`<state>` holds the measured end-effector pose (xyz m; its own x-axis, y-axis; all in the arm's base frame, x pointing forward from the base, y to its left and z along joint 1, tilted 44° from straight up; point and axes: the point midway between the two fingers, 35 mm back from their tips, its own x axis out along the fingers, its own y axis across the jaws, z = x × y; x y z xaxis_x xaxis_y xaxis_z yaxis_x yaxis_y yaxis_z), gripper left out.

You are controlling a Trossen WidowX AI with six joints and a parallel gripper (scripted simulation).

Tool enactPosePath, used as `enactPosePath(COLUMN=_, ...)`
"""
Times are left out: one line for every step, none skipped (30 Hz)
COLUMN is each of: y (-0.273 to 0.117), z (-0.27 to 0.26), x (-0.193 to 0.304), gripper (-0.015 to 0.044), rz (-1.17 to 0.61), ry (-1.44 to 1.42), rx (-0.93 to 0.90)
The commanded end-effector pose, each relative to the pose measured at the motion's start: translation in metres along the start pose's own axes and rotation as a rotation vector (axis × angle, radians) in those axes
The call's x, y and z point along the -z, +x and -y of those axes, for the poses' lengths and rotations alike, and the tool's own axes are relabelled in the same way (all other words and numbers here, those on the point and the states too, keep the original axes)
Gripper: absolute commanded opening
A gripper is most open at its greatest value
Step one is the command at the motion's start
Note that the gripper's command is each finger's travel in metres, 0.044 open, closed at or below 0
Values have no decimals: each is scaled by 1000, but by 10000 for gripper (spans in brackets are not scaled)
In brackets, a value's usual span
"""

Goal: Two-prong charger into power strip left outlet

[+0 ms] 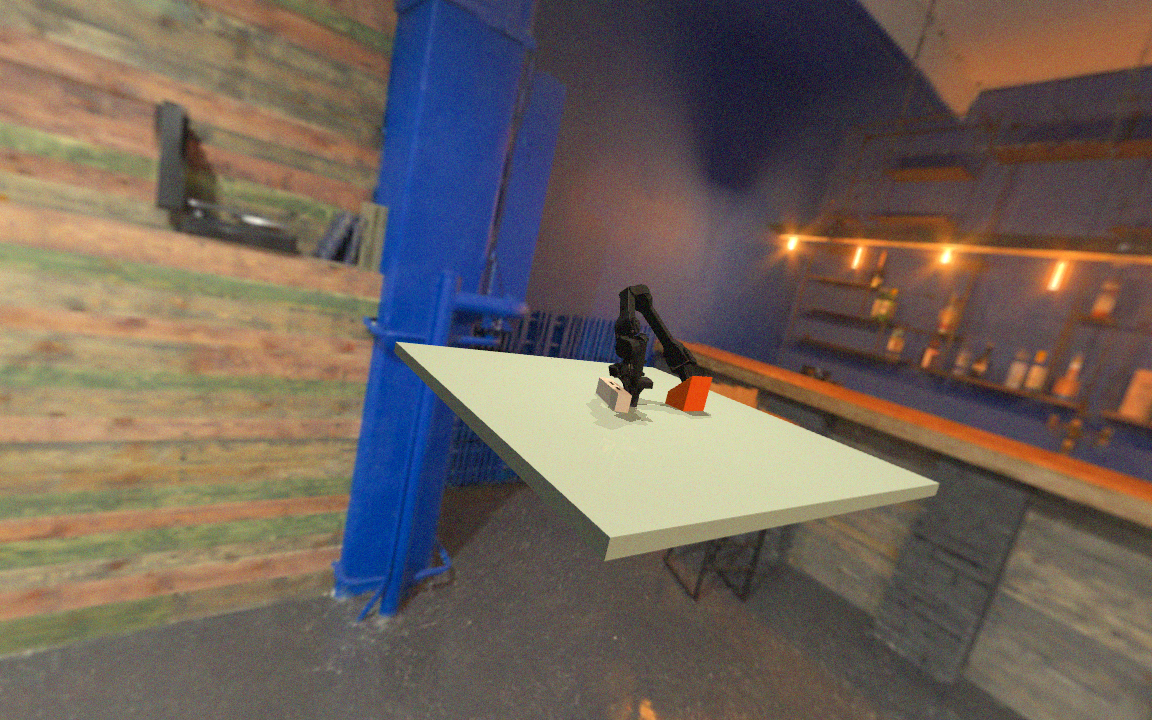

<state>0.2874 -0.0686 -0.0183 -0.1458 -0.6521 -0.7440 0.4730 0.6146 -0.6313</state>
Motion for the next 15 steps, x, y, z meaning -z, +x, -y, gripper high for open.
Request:
enactPosePath(y=0, z=0, x=-9, gripper=0, rz=25, ry=28, rx=-2)
enactPosePath(y=0, z=0, x=-8, gripper=0, rz=25, ry=28, rx=-2)
enactPosePath(y=0, z=0, x=-8, gripper=0, rz=25, ry=28, rx=-2)
enactPosePath(y=0, z=0, x=-8, gripper=0, rz=25, ry=28, rx=-2)
enactPosePath(y=0, z=0, x=-8, gripper=0, rz=25, ry=28, rx=-2)
enactPosePath(y=0, z=0, x=-8, gripper=0, rz=25, ry=28, rx=-2)
enactPosePath(y=-1, z=0, x=-8, gripper=0, rz=25, ry=28, rx=-2)
enactPosePath(y=-1, z=0, x=-8, gripper=0, rz=25, ry=28, rx=-2)
enactPosePath(y=-1, z=0, x=-8, gripper=0, rz=25, ry=28, rx=-2)
enactPosePath(y=-1, z=0, x=-8, gripper=0, rz=25, ry=28, rx=-2)
enactPosePath(y=-1, z=0, x=-8, gripper=0, rz=25, ry=28, rx=-2)
enactPosePath(y=-1, z=0, x=-8, gripper=0, rz=25, ry=28, rx=-2)
enactPosePath(y=-1, z=0, x=-7, gripper=0, rz=25, ry=28, rx=-2)
enactPosePath(y=-1, z=0, x=-7, gripper=0, rz=25, ry=28, rx=-2)
enactPosePath(y=-2, z=0, x=-7, gripper=0, rz=25, ry=28, rx=-2)
